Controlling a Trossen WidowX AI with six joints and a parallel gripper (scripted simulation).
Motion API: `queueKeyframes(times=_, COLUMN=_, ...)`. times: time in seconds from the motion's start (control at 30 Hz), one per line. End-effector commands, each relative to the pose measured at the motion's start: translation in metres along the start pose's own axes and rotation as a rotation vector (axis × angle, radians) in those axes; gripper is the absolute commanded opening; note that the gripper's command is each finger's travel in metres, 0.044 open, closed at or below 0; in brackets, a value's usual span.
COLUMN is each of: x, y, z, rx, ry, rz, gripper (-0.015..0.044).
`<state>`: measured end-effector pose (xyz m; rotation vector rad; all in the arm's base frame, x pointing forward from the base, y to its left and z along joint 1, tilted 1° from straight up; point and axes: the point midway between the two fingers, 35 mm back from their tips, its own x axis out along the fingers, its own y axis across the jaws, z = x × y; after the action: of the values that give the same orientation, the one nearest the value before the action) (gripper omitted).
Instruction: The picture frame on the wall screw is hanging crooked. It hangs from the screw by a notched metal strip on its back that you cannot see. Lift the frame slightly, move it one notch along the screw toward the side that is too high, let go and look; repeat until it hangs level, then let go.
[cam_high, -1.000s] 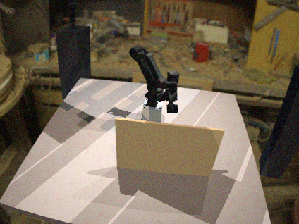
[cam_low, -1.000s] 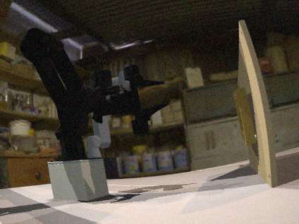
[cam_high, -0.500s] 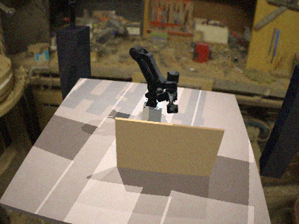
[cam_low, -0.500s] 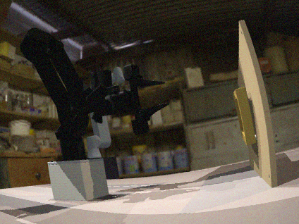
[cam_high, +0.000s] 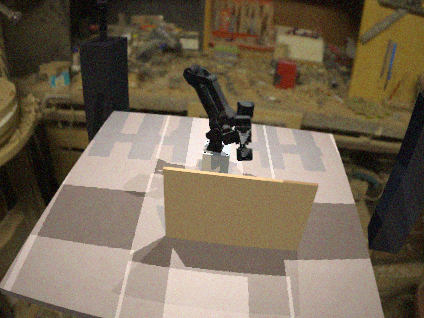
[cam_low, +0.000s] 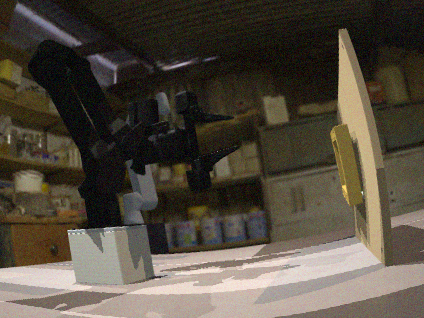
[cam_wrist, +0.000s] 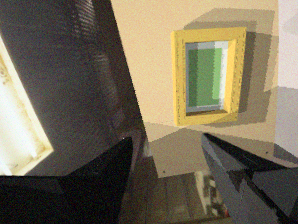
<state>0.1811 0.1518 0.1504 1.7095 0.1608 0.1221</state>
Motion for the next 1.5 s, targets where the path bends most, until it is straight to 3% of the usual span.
queueKeyframes(times=0.0, x=0.000, y=0.000, z=0.001, rx=0.004, ry=-0.006, rz=0.001, gripper=0.0260)
queueKeyframes(times=0.37, x=0.005, y=0.002, z=-0.001, rx=0.000, ry=0.000, rz=0.001, gripper=0.0260)
queueKeyframes(times=0.67, x=0.077, y=0.021, z=-0.003, rx=-0.006, ry=0.001, rz=0.015, gripper=0.0260)
queueKeyframes(times=1.3, x=0.079, y=0.022, z=0.001, rx=-0.007, ry=0.001, rz=0.016, gripper=0.0260)
queueKeyframes(times=1.47, x=0.093, y=0.016, z=-0.001, rx=-0.006, ry=0.001, rz=0.017, gripper=0.0260)
